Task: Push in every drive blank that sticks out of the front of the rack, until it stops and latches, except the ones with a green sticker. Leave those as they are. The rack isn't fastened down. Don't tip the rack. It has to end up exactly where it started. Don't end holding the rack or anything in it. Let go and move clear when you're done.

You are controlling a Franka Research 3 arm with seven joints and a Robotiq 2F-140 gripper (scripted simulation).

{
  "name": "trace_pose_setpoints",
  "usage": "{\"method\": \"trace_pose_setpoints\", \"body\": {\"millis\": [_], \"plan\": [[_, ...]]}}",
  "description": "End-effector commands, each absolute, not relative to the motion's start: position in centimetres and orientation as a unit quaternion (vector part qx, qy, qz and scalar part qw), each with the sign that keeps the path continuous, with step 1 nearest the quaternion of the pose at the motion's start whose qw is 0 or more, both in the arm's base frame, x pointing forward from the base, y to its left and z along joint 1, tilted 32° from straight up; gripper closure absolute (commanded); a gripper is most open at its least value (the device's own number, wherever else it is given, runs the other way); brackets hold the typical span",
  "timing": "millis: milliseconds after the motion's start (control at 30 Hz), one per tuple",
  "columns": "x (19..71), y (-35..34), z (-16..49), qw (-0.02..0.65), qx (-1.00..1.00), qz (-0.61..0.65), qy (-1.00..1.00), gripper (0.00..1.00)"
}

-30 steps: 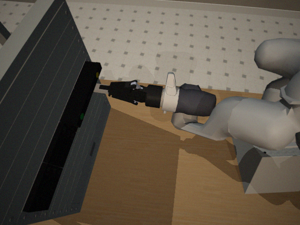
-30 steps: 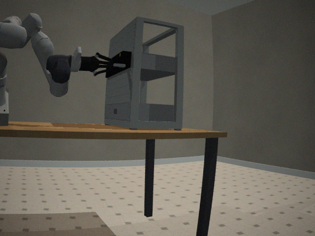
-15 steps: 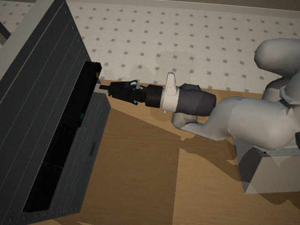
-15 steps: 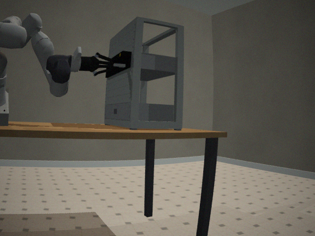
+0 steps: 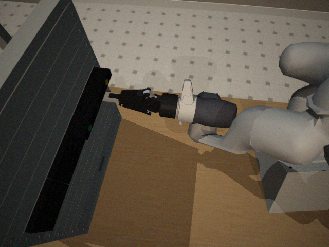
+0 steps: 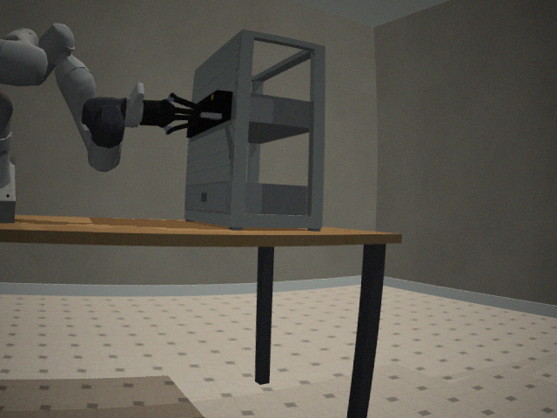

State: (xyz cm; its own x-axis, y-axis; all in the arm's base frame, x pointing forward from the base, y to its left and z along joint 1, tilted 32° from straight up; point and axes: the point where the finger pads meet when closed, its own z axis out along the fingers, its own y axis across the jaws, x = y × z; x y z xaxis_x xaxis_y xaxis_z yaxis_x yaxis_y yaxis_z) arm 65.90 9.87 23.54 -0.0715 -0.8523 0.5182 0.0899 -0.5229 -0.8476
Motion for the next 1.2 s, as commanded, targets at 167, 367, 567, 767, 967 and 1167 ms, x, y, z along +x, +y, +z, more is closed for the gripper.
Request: {"method": "trace_pose_setpoints", "body": {"millis": [167, 367, 567, 767, 967, 1167], "plan": [[65.8, 9.1, 23.1, 0.351, -0.58, -0.654, 0.336, 1.0], [64.3, 9.1, 22.9, 0.351, -0.58, -0.654, 0.336, 1.0], [60.8, 9.2, 22.5, 0.351, -0.58, -0.654, 0.336, 1.0], [58.3, 9.2, 22.2, 0.351, -0.58, -0.654, 0.336, 1.0], [58.1, 9.2, 22.2, 0.351, -0.58, -0.654, 0.336, 1.0], [57.9, 9.8, 23.1, 0.351, -0.58, -0.654, 0.336, 1.0]]}}
